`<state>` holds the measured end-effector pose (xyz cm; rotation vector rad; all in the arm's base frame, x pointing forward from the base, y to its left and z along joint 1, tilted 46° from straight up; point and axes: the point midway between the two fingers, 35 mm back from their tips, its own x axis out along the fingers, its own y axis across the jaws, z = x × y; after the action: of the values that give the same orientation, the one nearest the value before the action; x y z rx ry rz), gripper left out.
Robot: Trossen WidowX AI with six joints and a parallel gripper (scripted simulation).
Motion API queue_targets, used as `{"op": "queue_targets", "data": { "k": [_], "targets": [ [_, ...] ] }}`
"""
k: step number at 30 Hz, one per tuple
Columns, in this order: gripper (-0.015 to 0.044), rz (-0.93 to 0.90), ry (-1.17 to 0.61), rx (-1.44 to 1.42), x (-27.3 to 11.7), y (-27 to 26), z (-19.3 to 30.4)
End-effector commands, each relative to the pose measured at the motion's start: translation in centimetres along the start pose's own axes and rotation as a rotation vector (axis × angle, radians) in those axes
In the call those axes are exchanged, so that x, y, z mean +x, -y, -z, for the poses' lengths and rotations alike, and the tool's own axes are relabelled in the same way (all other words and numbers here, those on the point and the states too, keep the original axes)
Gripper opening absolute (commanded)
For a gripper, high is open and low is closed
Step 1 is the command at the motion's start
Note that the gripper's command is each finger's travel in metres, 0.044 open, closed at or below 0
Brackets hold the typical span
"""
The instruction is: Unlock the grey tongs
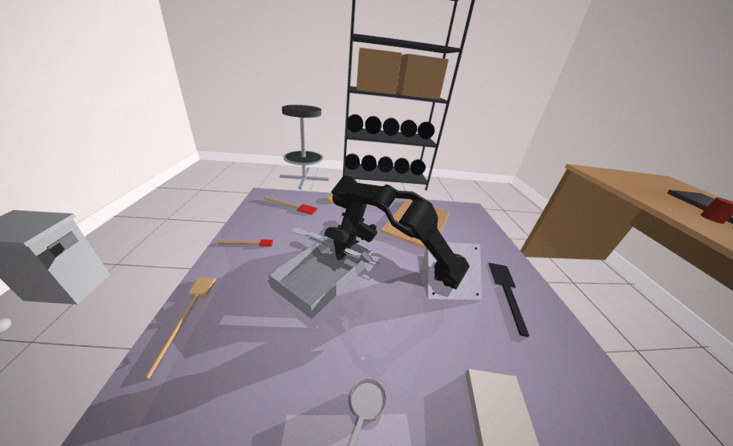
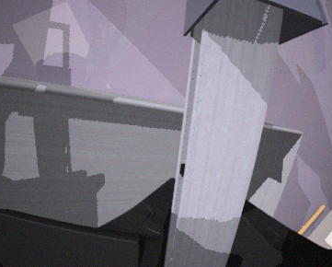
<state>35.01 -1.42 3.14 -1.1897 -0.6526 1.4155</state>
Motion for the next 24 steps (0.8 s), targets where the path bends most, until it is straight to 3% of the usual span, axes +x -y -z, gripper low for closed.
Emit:
{"op": "queue_targets", "data": {
  "k": [1,12,24],
  "targets": [
    [-0.0150,0.001,-0.002,-0.013,-1.2,0.8,0.0],
    [-0.0150,-0.030,0.007,-0.013,-1.1,0.7,-0.1],
    [-0.0150,-0.406,0.025,-0.013,-1.0,-0.2,-0.4]
  ]
}}
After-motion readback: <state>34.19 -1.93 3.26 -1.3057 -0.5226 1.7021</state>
